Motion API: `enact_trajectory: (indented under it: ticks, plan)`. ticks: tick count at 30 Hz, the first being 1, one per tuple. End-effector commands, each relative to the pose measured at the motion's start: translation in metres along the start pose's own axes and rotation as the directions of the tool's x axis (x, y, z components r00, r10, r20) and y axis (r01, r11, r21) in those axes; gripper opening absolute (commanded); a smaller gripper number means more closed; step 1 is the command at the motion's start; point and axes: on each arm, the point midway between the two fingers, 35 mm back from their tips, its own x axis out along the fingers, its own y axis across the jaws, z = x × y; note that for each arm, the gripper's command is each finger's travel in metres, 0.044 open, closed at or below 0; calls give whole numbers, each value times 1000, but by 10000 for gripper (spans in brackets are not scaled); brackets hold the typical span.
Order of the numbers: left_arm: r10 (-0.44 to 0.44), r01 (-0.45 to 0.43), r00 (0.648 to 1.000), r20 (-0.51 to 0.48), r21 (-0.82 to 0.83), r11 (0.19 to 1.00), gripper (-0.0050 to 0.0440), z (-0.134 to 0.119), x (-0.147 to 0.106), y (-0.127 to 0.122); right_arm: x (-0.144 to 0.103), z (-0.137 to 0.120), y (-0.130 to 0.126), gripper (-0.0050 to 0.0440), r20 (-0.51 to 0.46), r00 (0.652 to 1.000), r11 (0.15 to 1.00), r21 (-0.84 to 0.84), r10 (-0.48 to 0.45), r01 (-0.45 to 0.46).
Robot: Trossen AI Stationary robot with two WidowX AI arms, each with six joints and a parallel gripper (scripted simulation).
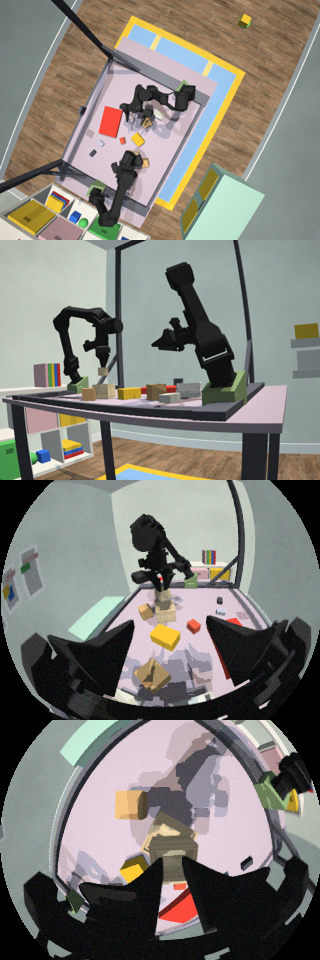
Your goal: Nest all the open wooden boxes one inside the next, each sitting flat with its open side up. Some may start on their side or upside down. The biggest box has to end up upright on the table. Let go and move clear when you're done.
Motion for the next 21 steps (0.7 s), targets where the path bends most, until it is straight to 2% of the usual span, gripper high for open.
enact_trajectory:
  ticks: [1,11,21]
  plan:
    - [1,-1,1000,3,-10,1000,400,3,0,0,-4,0,2,180,-3,1000,987,161,10,-10]
    - [1,-1,1000,3,-10,1000,400,3,0,0,-4,0,2,180,-3,1000,877,480,10,-8]
    - [1,-1,1000,3,-10,1000,400,3,0,0,-4,0,3,180,-4,1000,855,518,12,-8]
